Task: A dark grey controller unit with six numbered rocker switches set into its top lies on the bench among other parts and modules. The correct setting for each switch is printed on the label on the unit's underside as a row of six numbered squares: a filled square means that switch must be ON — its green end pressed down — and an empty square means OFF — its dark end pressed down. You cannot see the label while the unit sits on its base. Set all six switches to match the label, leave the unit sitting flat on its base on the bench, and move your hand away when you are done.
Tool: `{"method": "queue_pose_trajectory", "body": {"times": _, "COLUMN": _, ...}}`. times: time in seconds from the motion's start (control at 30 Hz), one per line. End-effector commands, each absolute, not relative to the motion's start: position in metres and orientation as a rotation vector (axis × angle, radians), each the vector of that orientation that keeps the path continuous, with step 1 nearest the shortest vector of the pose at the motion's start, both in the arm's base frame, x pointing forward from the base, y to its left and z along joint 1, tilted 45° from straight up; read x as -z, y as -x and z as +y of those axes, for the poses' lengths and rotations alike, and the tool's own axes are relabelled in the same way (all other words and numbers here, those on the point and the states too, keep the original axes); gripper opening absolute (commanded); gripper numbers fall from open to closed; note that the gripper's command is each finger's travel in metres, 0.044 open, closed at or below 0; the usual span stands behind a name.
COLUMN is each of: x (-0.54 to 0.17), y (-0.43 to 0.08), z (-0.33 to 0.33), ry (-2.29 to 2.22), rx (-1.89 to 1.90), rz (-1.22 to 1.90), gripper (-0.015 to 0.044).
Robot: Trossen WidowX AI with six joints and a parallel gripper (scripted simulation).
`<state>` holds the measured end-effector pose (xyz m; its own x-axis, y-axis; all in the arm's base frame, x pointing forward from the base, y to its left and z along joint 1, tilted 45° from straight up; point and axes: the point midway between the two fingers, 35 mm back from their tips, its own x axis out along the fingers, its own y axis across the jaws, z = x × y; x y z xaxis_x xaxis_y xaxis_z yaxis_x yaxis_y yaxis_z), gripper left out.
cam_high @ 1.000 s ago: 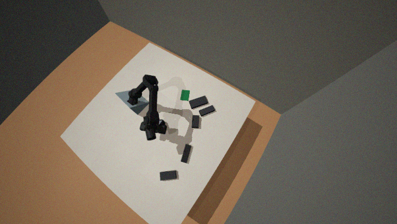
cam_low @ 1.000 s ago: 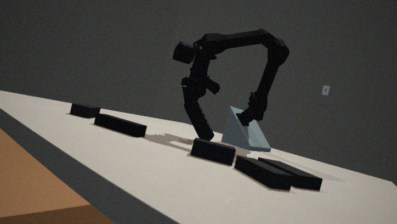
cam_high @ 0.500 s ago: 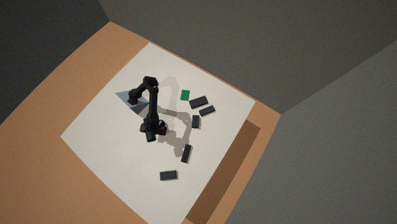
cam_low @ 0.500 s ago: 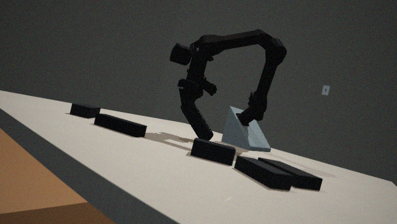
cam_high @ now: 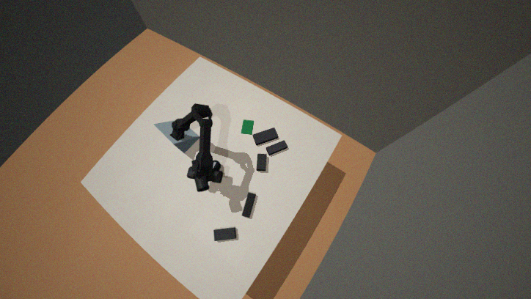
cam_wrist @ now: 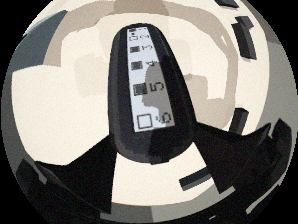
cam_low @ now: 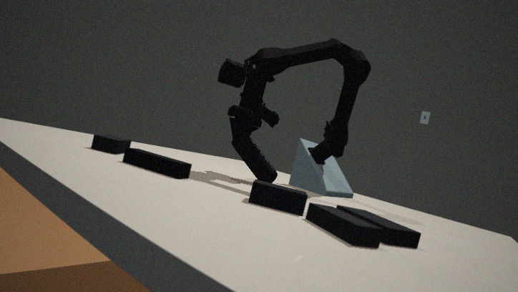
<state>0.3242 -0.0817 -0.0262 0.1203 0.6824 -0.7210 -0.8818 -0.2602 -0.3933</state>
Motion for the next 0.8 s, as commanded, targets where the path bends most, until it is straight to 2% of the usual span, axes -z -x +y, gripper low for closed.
{"method": "queue_pose_trajectory", "body": {"times": 0.0, "x": 0.030, "y": -0.325, "z": -0.076, "ry": 1.033, "rx": -1.531, "rz": 0.251, "gripper": 0.0336}}
{"method": "queue_pose_trajectory", "body": {"times": 0.77, "x": 0.047, "y": -0.332, "z": -0.073, "ry": 1.033, "rx": -1.531, "rz": 0.251, "gripper": 0.0336}}
